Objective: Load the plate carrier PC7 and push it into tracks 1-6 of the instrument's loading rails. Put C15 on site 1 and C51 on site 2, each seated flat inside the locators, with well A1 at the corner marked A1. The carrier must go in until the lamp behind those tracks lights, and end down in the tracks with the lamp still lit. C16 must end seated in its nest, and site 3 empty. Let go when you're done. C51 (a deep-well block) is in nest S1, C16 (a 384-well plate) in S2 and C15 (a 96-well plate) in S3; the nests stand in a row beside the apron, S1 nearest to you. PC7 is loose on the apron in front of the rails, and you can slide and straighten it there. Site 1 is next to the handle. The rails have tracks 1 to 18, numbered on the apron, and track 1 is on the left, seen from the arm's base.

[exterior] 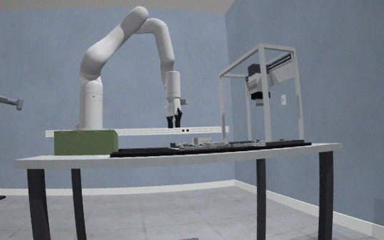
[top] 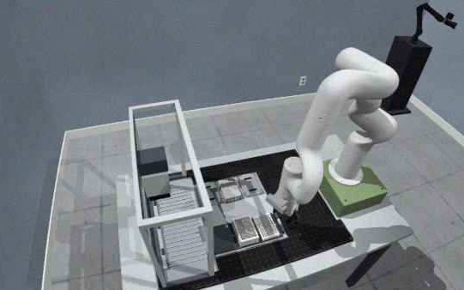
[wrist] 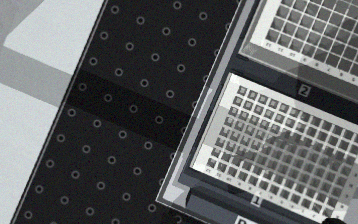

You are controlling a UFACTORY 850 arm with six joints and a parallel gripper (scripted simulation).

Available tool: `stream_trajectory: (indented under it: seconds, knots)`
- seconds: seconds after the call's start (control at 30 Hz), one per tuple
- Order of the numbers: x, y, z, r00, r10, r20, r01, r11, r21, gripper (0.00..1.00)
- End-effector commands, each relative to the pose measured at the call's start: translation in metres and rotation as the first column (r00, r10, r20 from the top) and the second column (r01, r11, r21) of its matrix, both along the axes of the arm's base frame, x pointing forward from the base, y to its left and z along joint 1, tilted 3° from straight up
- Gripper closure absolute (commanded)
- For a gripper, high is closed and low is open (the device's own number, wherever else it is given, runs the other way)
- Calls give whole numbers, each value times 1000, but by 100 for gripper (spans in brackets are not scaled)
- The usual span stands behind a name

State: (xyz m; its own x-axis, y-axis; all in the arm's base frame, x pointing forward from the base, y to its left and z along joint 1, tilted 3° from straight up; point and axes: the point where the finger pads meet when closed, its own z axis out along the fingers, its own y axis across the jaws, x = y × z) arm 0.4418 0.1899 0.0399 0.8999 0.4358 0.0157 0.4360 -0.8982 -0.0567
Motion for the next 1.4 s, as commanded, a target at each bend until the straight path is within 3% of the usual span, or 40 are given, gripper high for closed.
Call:
stream_trajectory:
  seconds: [0.0,0.3,0.8,1.37]
  knots:
    - [-13,-10,1,993,-118,2,118,993,-13,18]
    - [-41,-31,0,927,-375,-9,375,927,-17,18]
    - [-41,-31,0,925,-379,-9,379,925,-17,18]
    - [-41,-30,-25,925,-379,-9,379,925,-17,18]
